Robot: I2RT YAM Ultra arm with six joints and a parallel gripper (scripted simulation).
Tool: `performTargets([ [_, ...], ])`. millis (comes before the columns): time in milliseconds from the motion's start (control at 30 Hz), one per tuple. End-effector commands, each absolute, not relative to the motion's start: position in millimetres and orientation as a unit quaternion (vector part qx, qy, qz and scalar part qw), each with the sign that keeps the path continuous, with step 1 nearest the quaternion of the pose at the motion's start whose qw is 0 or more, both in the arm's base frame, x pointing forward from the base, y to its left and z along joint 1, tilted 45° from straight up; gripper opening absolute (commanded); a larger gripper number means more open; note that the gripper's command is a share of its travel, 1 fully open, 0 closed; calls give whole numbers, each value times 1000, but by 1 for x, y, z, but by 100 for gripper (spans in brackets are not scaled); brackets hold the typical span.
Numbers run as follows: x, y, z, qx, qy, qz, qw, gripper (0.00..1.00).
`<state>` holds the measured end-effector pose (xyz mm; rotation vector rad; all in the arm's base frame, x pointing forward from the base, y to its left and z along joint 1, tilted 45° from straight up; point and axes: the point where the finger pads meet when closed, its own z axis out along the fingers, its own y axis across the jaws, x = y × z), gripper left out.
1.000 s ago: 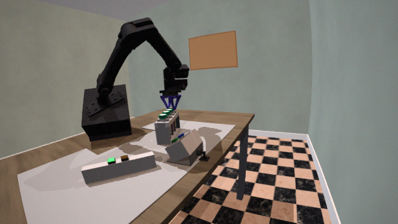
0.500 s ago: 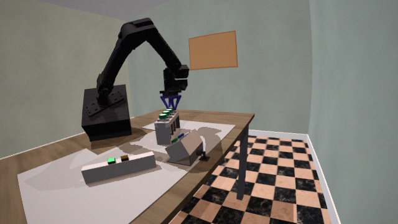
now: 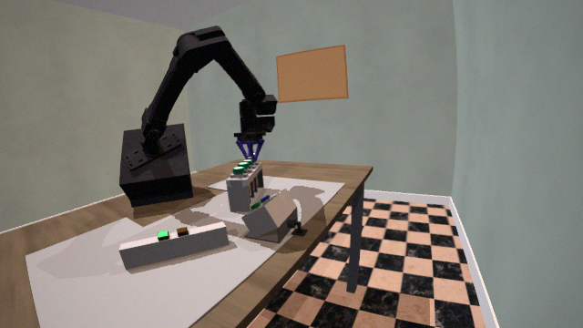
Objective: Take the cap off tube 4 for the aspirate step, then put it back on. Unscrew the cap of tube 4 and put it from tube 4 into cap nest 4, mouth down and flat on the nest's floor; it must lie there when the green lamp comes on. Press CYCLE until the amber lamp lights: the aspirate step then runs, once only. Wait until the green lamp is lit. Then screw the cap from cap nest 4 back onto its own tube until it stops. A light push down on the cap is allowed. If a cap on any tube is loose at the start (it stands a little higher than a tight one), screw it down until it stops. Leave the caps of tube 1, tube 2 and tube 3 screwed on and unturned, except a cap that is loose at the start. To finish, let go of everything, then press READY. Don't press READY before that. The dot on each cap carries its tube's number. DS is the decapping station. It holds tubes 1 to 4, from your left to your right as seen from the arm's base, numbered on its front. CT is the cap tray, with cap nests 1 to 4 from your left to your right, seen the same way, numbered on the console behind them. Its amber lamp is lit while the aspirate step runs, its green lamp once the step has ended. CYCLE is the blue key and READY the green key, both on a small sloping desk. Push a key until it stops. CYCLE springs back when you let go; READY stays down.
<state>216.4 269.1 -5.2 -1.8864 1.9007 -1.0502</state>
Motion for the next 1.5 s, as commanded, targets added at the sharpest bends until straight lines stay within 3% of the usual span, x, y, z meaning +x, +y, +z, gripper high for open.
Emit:
performTargets([
  [0,215,274,-4,-651,654,-358,140,0],
  [867,215,274,-4,-477,790,-315,221,0],
  [1467,216,274,-4,-473,792,-314,222,0],
])
